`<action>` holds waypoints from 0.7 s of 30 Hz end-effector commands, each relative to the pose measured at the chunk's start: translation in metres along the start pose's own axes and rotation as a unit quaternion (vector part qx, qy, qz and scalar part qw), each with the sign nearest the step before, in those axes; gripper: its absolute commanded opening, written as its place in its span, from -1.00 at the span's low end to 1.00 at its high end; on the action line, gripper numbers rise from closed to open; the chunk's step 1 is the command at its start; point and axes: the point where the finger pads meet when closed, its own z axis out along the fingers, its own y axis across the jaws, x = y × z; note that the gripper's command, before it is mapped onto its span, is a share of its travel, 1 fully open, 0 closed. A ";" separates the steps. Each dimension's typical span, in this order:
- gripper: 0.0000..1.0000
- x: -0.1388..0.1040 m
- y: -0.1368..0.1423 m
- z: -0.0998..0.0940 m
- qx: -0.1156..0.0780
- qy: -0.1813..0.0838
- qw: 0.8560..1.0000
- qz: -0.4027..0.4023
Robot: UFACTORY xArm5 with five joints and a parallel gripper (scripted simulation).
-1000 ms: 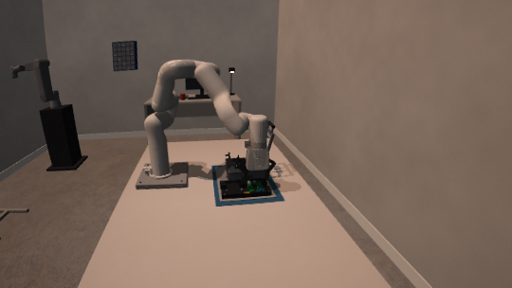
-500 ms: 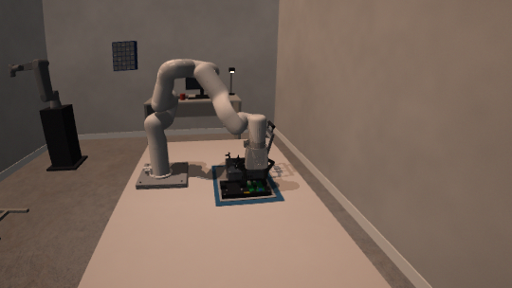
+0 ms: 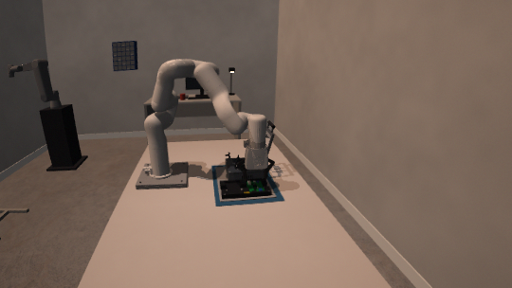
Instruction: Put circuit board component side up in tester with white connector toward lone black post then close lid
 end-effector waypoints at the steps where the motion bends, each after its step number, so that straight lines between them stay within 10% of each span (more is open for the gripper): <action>1: 1.00 0.000 0.001 -0.002 -0.002 -0.001 1.000 0.000; 21: 1.00 0.000 0.001 -0.003 -0.002 -0.001 1.000 0.000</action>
